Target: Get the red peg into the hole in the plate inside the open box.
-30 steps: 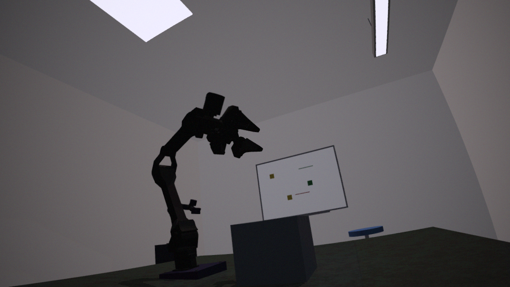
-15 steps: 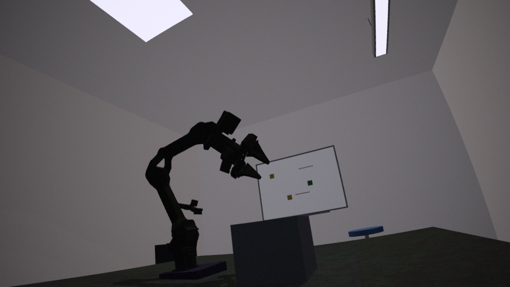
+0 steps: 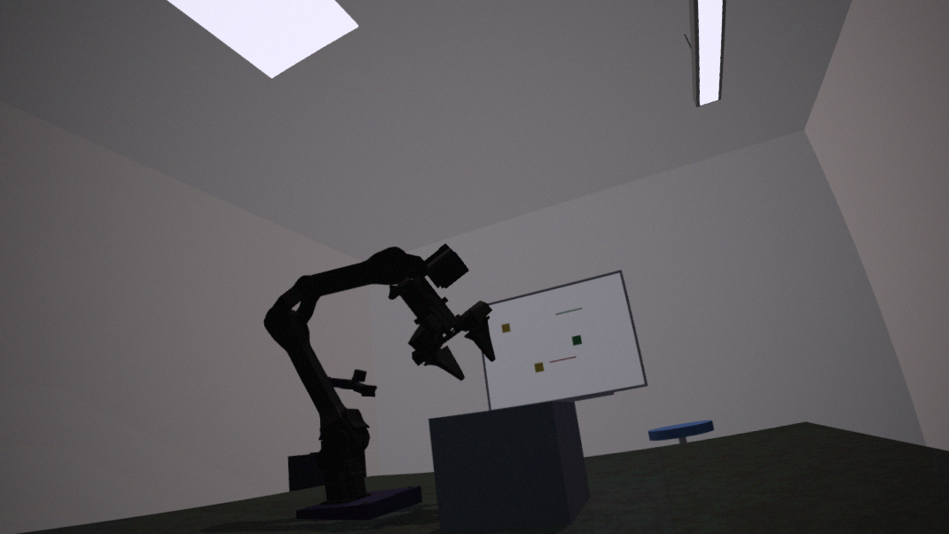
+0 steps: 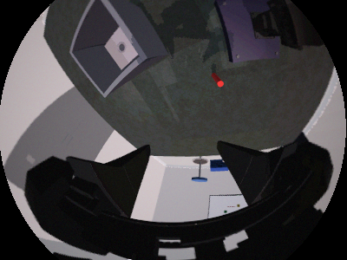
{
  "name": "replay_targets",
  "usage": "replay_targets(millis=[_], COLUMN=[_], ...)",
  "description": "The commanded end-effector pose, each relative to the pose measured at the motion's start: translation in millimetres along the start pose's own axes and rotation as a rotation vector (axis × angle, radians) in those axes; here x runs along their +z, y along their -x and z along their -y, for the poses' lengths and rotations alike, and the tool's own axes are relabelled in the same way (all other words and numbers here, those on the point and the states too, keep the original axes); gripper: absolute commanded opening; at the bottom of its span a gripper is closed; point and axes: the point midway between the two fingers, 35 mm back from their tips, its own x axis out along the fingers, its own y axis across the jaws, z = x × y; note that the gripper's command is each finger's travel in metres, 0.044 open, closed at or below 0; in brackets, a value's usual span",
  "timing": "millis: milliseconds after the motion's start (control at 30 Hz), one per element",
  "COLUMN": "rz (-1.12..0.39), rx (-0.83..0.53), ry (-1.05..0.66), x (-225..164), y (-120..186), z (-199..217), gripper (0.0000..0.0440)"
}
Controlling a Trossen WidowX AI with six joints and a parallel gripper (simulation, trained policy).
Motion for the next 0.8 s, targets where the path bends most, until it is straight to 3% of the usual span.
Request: replay_targets(millis=[0,767], rz=[0.057,0.279], rx=[-0.082,-0.390], ry=[0.077,0.358], x=[7,56], y=[-13,-60], z=[22,89], gripper=[0.0425,0.0436])
